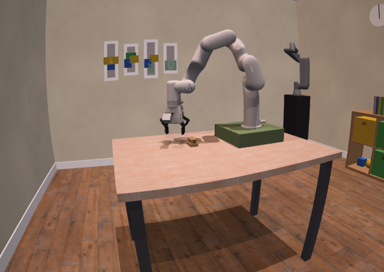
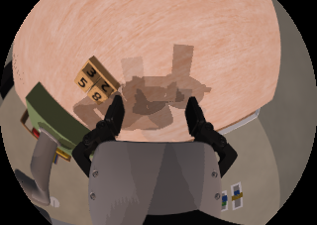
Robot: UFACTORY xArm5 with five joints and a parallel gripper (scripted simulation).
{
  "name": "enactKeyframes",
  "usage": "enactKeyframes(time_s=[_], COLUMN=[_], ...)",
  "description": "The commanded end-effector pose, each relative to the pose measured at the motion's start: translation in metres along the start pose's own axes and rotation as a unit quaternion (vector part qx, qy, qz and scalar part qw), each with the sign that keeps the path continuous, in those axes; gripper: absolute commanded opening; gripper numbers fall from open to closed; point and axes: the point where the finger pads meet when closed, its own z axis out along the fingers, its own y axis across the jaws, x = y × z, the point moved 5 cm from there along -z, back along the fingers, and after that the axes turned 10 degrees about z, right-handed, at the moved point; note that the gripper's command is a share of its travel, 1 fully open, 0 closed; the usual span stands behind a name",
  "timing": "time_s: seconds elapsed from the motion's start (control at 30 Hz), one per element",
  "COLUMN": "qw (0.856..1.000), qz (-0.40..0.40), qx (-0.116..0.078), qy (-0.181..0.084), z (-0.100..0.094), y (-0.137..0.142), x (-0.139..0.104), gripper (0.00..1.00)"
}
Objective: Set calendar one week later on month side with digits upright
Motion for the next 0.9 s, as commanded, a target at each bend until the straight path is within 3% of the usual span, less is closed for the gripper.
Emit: enactKeyframes(time_s=[0.0, 0.7, 0.87], qw=[1.000, 0.998, 0.996], qz=[0.011, 0.065, 0.086], qx=[-0.002, -0.002, -0.002], qy=[0.001, 0.001, 0.000], z=[-0.001, -0.001, -0.001], y=[-0.004, -0.013, -0.018], x=[-0.016, -0.048, -0.068], gripper=[1.00, 1.00, 1.00])
